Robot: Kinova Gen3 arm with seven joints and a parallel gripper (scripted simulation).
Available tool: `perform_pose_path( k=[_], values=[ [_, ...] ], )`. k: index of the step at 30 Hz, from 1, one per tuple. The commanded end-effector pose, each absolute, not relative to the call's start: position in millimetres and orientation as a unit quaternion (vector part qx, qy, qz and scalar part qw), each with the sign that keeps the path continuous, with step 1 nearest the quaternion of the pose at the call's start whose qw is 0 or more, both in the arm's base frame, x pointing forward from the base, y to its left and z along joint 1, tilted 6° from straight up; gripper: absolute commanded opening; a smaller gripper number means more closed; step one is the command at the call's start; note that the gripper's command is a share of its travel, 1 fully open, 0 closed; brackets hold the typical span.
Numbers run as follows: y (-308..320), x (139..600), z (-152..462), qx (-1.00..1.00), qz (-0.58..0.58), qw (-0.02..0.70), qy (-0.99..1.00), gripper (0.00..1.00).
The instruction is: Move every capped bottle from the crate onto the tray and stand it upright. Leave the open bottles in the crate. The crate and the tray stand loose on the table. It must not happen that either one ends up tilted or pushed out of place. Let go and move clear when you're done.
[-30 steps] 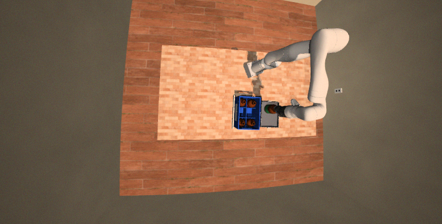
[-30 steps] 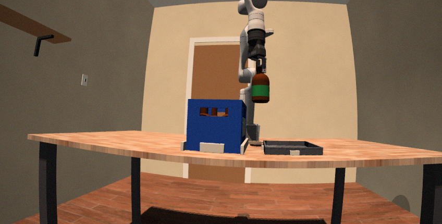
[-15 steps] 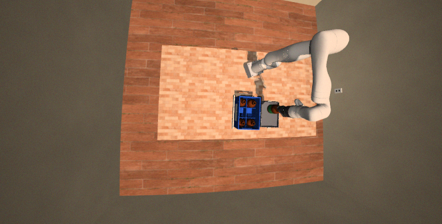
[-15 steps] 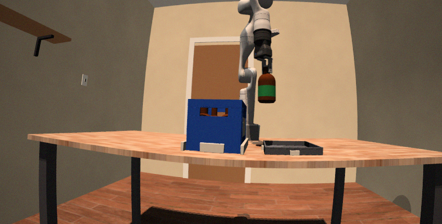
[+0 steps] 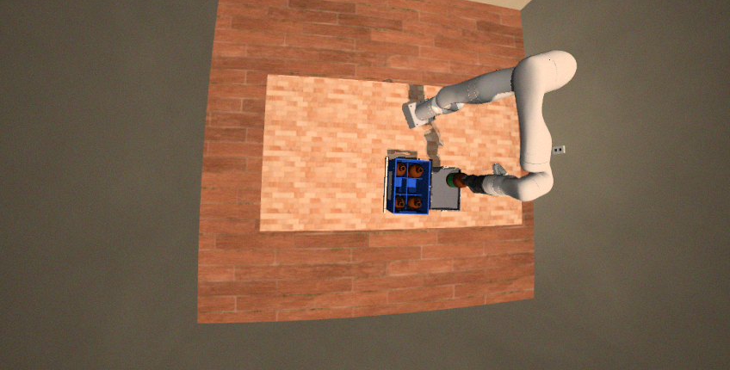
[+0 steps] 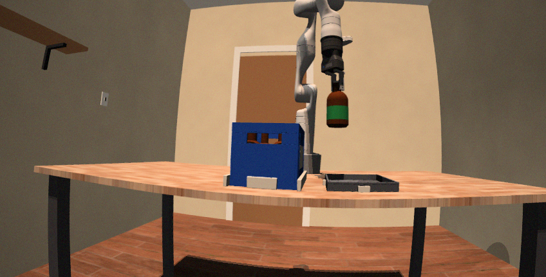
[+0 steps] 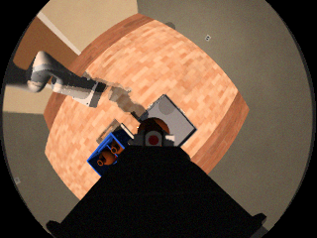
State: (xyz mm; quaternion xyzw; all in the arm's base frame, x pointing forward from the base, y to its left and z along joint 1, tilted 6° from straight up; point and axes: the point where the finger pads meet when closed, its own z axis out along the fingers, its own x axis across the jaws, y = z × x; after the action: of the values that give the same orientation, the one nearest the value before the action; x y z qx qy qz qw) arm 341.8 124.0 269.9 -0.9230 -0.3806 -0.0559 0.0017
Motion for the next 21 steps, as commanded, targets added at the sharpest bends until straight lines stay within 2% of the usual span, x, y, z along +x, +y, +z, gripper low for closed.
perform_pose_path(
  k=[1,21],
  values=[
    [126.1,342.0,270.5,-0.923,-0.057,0.001,-0.381,0.0],
    [159.9,340.3,271.7,-0.923,-0.057,0.001,-0.381,0.0]
  ],
)
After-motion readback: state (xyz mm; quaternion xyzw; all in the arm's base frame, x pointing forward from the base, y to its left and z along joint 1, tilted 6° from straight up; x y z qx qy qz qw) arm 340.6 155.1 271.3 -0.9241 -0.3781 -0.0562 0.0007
